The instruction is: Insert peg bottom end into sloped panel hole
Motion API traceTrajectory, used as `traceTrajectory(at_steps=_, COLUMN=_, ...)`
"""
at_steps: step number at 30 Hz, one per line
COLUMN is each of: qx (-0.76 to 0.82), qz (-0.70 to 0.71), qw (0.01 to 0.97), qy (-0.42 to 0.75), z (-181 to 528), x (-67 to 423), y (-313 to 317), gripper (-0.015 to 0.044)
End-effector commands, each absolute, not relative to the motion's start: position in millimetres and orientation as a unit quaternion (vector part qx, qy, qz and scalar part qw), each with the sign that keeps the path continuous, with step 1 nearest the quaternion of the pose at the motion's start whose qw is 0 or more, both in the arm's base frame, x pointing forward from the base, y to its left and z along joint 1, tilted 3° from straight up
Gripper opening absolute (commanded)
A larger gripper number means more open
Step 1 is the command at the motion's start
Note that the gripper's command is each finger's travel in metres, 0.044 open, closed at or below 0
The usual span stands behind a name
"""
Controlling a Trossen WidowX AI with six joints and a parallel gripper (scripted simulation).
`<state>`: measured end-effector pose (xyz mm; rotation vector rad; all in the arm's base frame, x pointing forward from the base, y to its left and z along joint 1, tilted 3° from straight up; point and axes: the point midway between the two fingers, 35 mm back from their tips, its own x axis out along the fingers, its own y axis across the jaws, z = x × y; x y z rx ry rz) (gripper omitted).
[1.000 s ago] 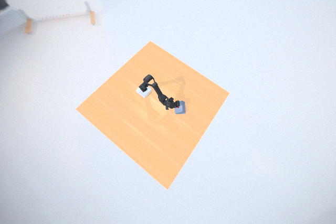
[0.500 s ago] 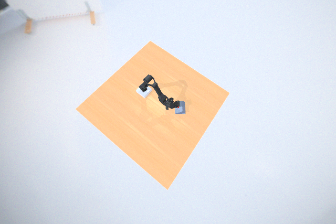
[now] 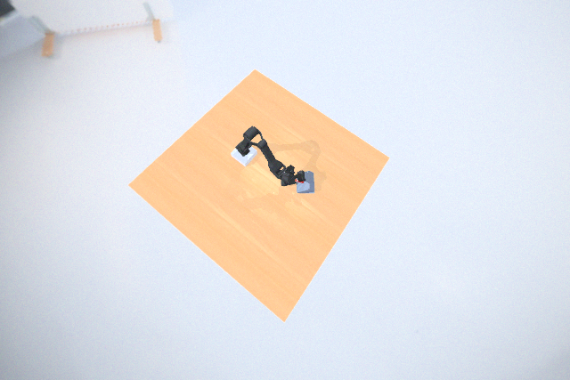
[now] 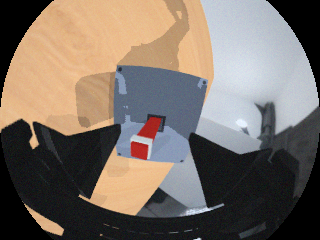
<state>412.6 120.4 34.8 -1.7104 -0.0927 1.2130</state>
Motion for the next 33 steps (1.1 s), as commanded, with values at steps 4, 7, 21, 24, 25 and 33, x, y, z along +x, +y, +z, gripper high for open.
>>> traceTrajectory(at_steps=4, qx=-0.706, qz=0.503, qw=0.497, qy=-0.038, z=41, x=408, y=115, gripper=0.044)
traceTrajectory(at_steps=7, qx=-0.706, qz=0.503, qw=0.497, qy=-0.037, z=44, x=407, y=112, gripper=0.044)
traceTrajectory(at_steps=21, qx=-0.706, qz=0.504, qw=0.497, qy=-0.035, z=60, x=399, y=99, gripper=0.044)
traceTrajectory(at_steps=24, qx=-0.706, qz=0.504, qw=0.497, qy=-0.034, z=63, x=397, y=96, gripper=0.044)
traceTrajectory(at_steps=25, qx=-0.706, qz=0.504, qw=0.497, qy=-0.034, z=64, x=396, y=95, gripper=0.044)
traceTrajectory(at_steps=33, qx=-0.705, qz=0.504, qw=0.497, qy=-0.033, z=73, x=391, y=88, gripper=0.044)
